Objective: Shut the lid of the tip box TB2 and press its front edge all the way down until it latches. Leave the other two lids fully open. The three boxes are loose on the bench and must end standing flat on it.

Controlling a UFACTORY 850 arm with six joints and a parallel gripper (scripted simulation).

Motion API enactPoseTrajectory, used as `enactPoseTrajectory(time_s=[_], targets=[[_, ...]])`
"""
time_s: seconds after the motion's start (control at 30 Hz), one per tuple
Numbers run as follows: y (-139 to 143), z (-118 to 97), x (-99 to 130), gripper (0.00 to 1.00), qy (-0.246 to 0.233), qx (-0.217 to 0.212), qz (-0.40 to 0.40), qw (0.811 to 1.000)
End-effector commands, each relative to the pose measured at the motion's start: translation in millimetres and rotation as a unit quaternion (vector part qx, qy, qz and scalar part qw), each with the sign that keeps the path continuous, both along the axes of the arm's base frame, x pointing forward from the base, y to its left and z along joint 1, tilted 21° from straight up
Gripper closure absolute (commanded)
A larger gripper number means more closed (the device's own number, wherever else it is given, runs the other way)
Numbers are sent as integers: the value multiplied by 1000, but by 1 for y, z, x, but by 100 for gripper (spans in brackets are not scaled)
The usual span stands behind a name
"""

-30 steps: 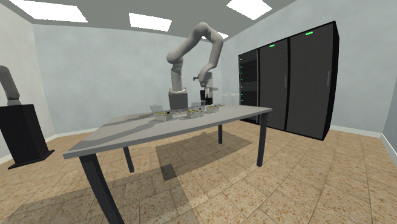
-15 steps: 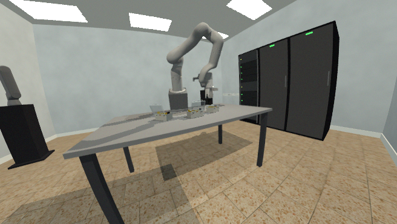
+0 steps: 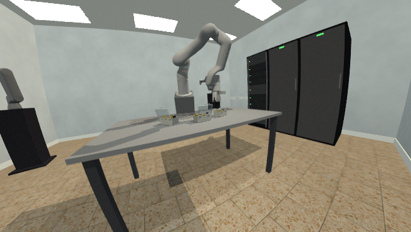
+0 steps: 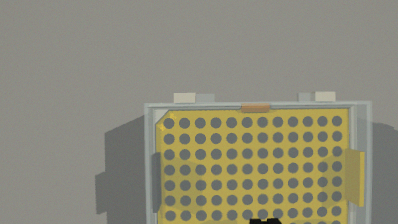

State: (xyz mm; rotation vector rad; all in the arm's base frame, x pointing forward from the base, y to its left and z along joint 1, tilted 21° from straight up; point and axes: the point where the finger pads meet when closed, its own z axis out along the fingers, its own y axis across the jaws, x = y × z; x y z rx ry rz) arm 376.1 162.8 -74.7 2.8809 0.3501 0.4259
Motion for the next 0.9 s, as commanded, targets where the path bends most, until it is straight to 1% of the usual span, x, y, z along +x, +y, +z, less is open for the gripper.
enactPoseTrajectory(time_s=[0.0, 0.3, 0.43, 0.87], targets=[[0, 0, 0, 100, 0, 0, 0, 1000], [0, 0, 0, 100, 0, 0, 0, 1000], [1, 3, -1, 100, 0, 0, 0, 1000], [5, 24, -7, 100, 0, 0, 0, 1000]])
